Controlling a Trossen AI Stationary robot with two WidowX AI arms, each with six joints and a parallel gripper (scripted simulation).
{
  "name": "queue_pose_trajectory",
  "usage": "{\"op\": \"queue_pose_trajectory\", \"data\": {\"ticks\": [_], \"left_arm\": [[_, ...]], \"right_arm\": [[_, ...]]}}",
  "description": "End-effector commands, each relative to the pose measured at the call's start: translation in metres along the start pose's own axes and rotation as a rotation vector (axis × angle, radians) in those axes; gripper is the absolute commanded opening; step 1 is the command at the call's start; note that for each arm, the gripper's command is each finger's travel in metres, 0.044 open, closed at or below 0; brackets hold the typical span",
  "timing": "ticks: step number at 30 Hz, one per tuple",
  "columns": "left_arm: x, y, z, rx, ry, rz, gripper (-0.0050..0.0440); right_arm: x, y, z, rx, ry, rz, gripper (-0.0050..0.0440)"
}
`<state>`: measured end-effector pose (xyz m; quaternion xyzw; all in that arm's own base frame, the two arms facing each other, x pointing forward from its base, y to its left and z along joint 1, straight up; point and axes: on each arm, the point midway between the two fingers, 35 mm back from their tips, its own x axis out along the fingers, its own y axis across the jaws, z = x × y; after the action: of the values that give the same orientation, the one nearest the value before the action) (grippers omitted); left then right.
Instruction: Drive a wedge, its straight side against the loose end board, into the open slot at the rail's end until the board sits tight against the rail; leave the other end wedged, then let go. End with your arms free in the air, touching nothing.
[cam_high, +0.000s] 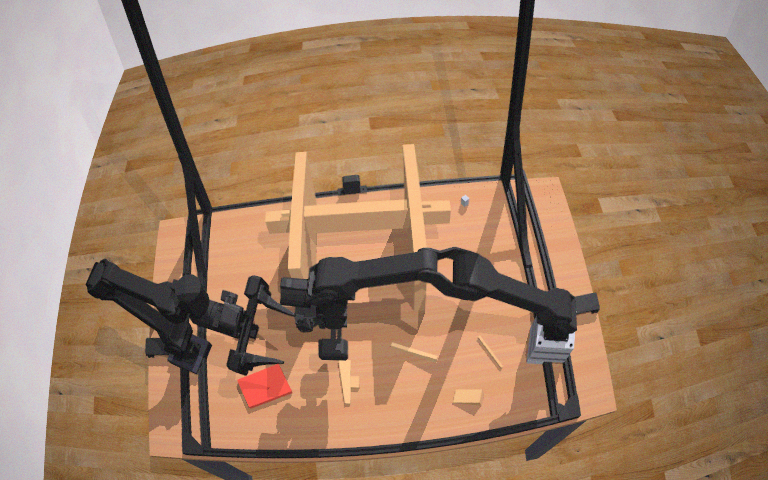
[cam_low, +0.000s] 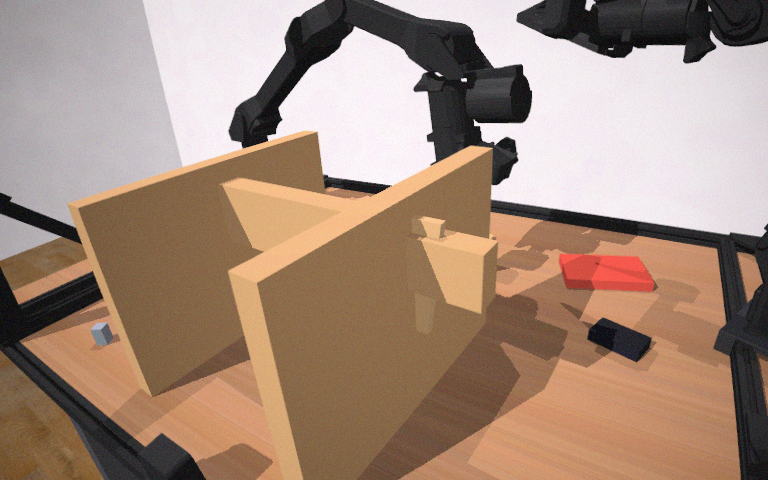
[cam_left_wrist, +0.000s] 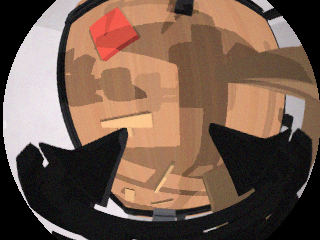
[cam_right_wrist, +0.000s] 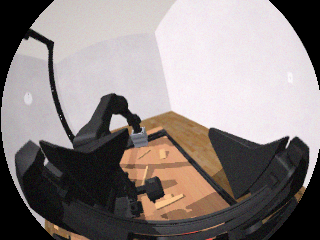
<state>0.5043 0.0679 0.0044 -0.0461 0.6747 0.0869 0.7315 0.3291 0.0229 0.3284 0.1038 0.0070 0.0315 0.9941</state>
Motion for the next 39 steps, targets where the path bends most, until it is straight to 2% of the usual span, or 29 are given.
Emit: {"op": "queue_pose_trajectory", "data": {"ticks": [1,3,5,39], "left_arm": [[0.034,0.055,-0.006,-0.083,0.071,-0.029,0.044],[0.043,0.074,-0.009,-0.113,0.084,-0.041,0.044],[0.046,0.08,-0.01,-0.124,0.089,-0.045,0.044],[0.046,0.08,-0.01,-0.124,0.089,-0.045,0.044]], "right_arm": [[-0.011,-0.015,-0.001,-0.145,-0.042,-0.036,0.044],[-0.014,-0.021,-0.001,-0.193,-0.058,-0.052,0.044],[-0.015,-0.023,-0.001,-0.209,-0.064,-0.058,0.044],[-0.015,-0.023,-0.001,-0.209,-0.064,-0.058,0.044]]}}
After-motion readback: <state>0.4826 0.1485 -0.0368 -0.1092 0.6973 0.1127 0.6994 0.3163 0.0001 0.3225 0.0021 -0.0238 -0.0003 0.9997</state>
